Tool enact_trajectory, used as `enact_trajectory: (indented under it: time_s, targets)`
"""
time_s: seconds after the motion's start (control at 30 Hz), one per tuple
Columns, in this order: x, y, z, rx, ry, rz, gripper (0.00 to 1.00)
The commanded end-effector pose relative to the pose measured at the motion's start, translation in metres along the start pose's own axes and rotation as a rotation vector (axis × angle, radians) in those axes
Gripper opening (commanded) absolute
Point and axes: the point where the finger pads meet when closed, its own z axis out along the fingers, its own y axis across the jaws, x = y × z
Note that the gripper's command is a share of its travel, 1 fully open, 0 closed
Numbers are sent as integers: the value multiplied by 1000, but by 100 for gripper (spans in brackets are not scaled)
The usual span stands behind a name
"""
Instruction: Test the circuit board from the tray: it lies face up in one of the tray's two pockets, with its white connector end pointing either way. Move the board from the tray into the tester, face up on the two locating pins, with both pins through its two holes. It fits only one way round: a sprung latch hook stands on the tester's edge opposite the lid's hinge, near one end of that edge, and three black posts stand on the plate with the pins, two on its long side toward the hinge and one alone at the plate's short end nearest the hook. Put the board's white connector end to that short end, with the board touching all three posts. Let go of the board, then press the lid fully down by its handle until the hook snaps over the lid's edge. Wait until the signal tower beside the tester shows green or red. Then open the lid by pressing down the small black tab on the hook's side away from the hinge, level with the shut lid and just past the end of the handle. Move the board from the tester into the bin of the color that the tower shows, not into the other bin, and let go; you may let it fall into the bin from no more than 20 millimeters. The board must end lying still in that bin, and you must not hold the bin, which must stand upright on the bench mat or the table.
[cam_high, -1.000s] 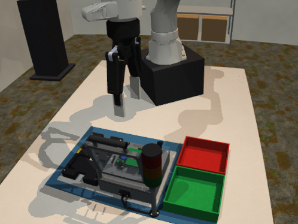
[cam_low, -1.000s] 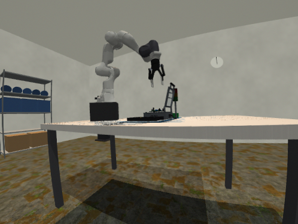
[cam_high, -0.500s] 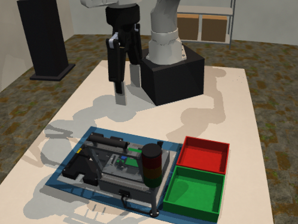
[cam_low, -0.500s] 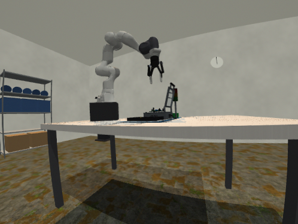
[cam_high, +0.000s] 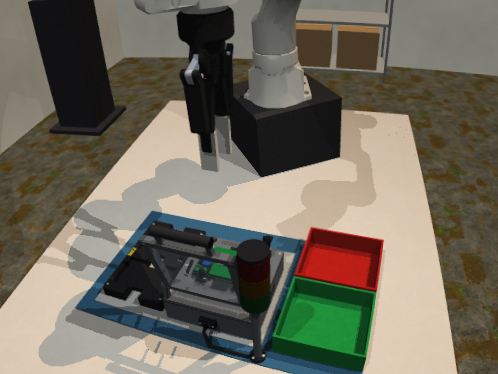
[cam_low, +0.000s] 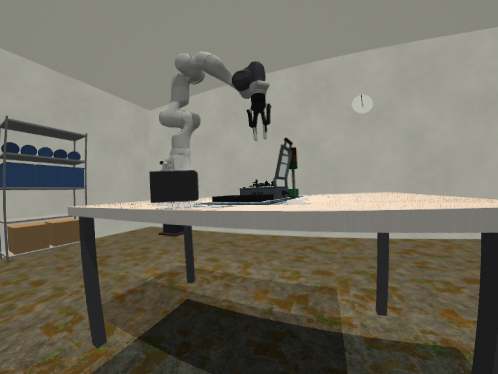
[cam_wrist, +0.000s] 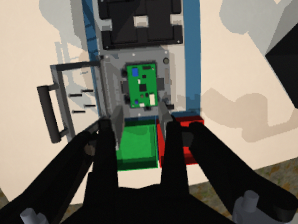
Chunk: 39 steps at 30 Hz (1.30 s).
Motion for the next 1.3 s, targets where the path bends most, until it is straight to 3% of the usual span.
enact_trajectory:
  time_s: [0.0,0.87,1.27]
  targets:
    - [0,0,-1,-1,-1,-8,30]
    - [0,-2,-1,-1,-2,-8,30]
    - [0,-36,-1,-1,-2,-8,30]
